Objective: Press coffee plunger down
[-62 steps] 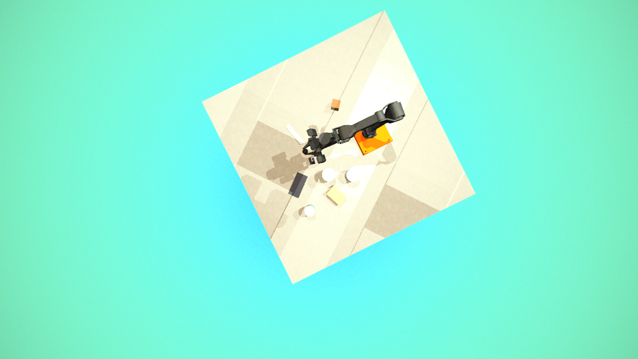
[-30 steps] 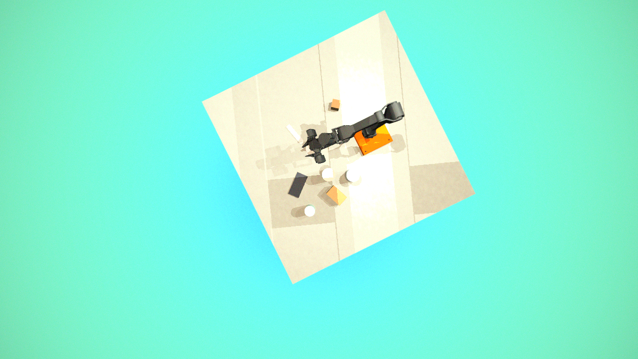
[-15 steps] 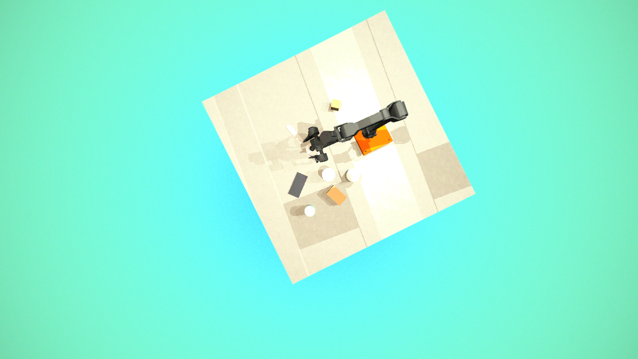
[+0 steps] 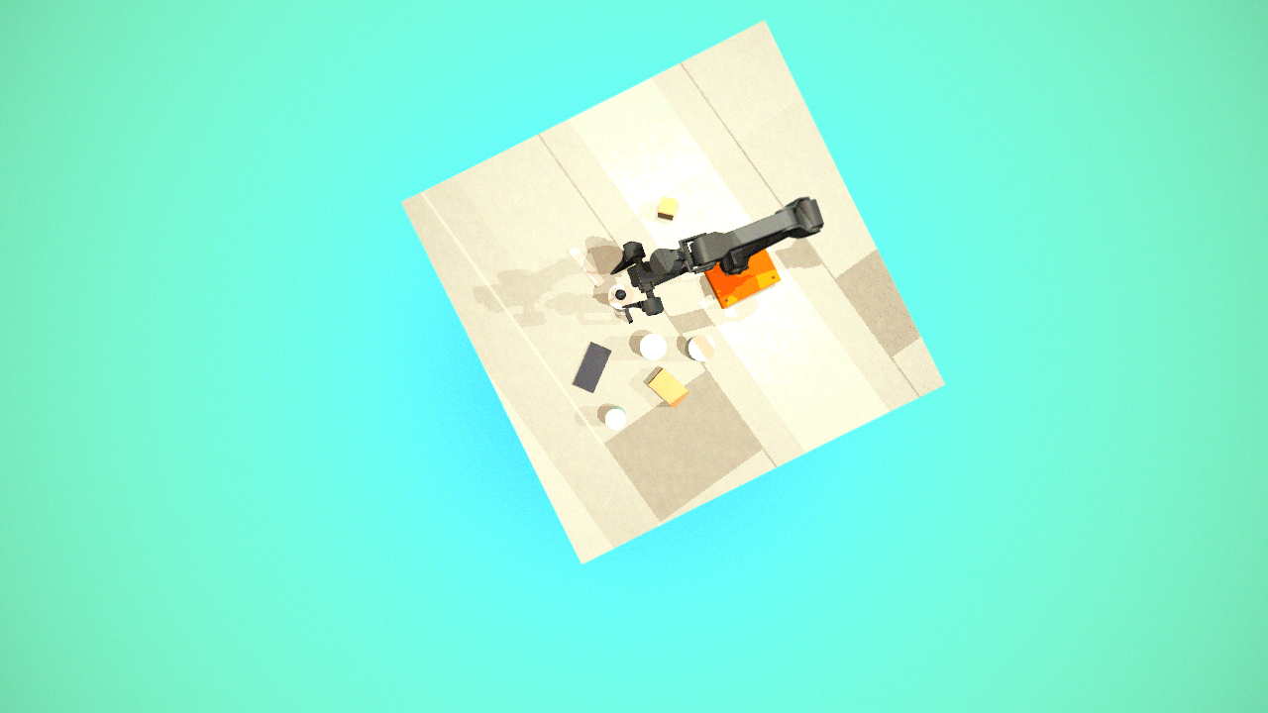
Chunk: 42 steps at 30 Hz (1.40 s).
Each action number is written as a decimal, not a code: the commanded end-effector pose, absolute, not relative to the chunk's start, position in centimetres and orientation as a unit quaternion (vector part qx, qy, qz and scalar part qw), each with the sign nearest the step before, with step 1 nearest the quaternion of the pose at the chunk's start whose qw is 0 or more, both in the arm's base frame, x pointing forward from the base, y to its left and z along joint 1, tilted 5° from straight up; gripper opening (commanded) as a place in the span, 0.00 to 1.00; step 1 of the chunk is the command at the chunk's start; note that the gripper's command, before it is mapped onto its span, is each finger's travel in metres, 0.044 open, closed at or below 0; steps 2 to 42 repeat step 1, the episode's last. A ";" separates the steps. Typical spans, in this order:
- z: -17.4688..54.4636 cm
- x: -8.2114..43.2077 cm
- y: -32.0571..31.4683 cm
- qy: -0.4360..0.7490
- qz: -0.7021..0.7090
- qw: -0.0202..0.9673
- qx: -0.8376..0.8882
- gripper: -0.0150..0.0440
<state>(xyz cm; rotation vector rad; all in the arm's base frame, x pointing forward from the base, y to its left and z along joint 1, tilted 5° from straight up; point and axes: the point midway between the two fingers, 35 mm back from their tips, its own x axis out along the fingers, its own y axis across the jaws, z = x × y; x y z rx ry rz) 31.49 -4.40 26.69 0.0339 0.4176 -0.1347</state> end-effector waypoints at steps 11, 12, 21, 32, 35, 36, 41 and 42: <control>26.7 31.4 -4.3 0.208 -0.064 0.976 0.016 1.00; 26.7 31.4 -4.3 0.208 -0.064 0.976 0.016 1.00; 26.7 31.4 -4.3 0.208 -0.064 0.976 0.016 1.00; 26.7 31.4 -4.3 0.208 -0.064 0.976 0.016 1.00; 26.7 31.4 -4.3 0.208 -0.064 0.976 0.016 1.00; 26.7 31.4 -4.3 0.208 -0.064 0.976 0.016 1.00; 26.7 31.4 -4.3 0.208 -0.064 0.976 0.016 1.00; 26.7 31.4 -4.3 0.208 -0.064 0.976 0.016 1.00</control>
